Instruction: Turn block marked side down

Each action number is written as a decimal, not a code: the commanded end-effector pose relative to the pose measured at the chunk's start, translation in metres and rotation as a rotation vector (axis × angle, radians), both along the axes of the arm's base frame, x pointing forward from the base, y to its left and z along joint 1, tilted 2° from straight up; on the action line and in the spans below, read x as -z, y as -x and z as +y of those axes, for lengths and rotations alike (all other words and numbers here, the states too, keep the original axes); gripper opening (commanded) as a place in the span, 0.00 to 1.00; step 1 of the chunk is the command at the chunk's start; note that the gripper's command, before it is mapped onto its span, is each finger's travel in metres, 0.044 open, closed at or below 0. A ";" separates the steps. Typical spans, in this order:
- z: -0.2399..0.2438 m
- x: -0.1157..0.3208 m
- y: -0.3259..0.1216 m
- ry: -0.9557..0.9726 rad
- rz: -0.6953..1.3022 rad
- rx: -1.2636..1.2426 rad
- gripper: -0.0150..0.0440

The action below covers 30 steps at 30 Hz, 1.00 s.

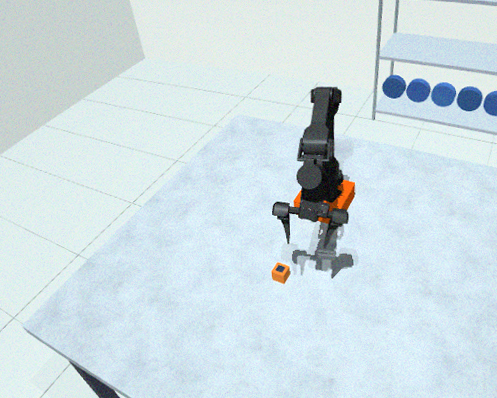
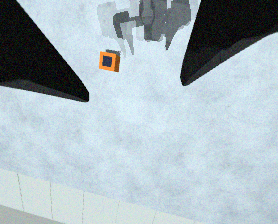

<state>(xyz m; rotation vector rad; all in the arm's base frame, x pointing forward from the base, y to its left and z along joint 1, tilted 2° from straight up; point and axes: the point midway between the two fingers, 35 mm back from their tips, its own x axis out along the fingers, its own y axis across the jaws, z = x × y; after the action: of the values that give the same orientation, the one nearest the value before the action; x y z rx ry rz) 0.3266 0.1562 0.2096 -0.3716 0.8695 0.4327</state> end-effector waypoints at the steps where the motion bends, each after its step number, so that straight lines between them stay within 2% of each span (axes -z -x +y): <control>1: -0.032 0.037 -0.010 0.050 0.160 0.106 1.00; 8: -0.104 0.111 -0.009 0.093 0.569 0.367 1.00; 14: -0.104 0.116 -0.009 0.093 0.580 0.374 1.00; 18: -0.104 0.148 -0.011 0.093 0.580 0.374 1.00; 30: -0.104 0.163 -0.012 0.093 0.580 0.374 1.00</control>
<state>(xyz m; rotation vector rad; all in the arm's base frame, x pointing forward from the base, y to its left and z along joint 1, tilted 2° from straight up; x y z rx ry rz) 0.3409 0.0516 0.0523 -0.1644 1.4834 0.1478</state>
